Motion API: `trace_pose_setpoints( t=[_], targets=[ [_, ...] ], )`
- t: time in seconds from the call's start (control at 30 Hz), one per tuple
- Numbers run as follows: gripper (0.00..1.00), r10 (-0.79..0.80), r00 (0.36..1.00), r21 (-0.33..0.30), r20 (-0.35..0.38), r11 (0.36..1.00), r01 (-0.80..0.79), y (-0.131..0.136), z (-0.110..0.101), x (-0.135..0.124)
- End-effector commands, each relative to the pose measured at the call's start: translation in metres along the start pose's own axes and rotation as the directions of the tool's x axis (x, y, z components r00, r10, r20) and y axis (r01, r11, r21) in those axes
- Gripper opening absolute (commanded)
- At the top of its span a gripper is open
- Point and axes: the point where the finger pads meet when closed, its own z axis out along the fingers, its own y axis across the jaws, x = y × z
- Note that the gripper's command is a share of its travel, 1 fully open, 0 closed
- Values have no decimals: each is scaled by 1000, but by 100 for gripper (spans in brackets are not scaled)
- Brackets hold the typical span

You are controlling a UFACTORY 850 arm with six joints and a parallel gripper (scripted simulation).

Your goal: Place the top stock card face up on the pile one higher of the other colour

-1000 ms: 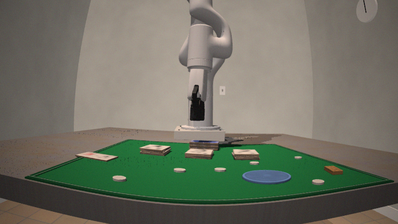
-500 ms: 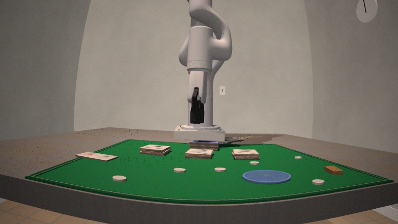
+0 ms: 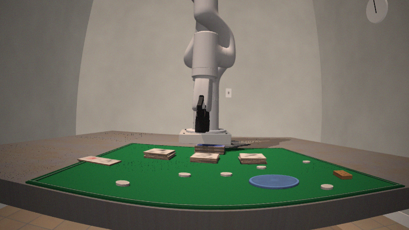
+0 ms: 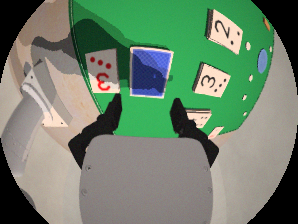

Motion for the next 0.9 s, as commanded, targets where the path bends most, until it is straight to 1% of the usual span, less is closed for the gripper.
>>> trace_pose_setpoints(
  t=[0.0,0.87],
  targets=[
    [86,-1,1000,-1,-1,1000,1,1,6,0],
    [86,-1,1000,-1,-1,1000,1,1,22,0]
  ],
)
